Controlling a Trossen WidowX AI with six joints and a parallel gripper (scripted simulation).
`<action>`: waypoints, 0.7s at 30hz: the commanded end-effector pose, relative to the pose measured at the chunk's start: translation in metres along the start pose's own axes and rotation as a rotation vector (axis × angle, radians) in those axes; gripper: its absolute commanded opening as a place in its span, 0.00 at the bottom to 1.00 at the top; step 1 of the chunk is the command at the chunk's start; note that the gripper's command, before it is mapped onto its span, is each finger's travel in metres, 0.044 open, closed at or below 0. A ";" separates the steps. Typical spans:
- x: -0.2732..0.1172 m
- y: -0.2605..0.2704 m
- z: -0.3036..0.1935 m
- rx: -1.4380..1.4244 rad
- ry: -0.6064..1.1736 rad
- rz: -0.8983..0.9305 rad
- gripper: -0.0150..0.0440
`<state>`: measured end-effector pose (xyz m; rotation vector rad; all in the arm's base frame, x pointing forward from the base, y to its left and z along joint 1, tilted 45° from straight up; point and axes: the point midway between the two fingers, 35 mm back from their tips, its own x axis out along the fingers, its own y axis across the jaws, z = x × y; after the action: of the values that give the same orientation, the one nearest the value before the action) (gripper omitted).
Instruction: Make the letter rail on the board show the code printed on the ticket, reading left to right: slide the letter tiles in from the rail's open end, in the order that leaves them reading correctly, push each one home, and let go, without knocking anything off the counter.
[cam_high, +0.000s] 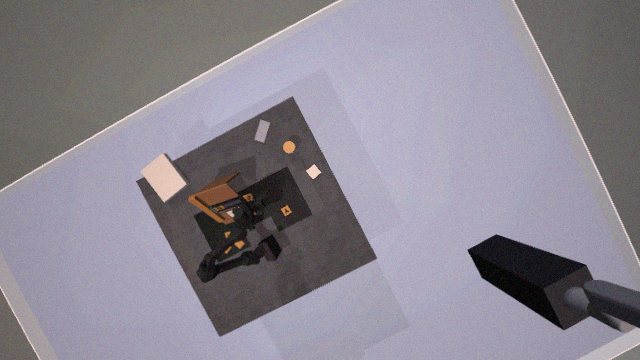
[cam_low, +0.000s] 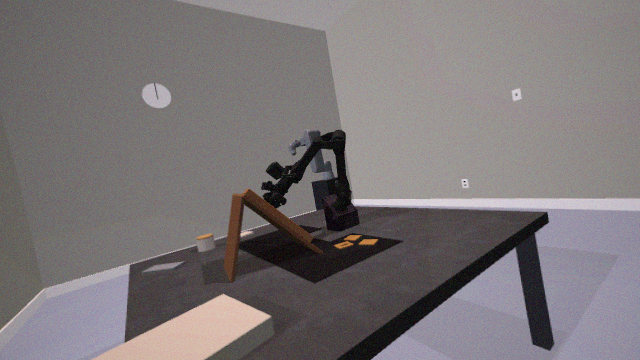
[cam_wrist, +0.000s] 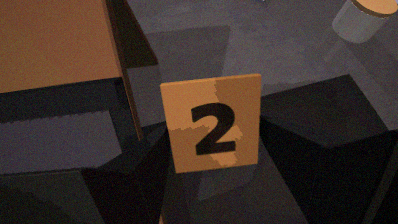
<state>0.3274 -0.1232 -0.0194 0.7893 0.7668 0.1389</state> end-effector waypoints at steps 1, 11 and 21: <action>-0.001 0.003 0.002 -0.004 -0.008 -0.003 0.25; -0.001 0.008 0.002 -0.004 -0.008 -0.003 0.25; -0.001 0.013 0.002 -0.003 -0.008 -0.002 0.25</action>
<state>0.3292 -0.1157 -0.0122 0.7900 0.7673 0.1392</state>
